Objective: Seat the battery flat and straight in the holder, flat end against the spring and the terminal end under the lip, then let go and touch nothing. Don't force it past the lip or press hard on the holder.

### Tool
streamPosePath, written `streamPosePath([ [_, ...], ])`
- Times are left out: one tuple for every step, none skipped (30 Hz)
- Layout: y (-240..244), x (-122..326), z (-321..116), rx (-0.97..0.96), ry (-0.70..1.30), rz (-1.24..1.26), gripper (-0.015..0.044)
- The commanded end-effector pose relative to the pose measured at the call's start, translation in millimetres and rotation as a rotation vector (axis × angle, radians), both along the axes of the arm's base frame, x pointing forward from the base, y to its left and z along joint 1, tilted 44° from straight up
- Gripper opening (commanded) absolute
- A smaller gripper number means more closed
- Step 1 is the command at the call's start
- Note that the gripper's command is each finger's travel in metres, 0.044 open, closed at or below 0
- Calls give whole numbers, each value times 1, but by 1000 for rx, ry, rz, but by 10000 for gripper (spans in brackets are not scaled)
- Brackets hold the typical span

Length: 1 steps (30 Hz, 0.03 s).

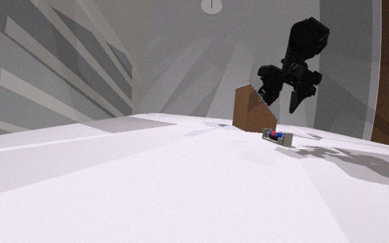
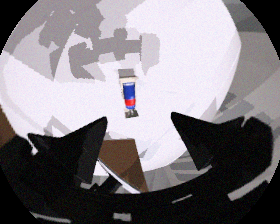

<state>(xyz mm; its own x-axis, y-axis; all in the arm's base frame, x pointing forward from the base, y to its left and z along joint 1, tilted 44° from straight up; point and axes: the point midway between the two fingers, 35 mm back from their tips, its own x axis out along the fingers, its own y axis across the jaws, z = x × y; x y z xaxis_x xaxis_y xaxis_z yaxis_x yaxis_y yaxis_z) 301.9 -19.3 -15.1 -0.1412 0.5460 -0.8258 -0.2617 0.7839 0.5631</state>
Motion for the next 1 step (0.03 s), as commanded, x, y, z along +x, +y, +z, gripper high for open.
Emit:
streamPosePath([
  [-1, 0, 1, -2, -2, 5, 440],
])
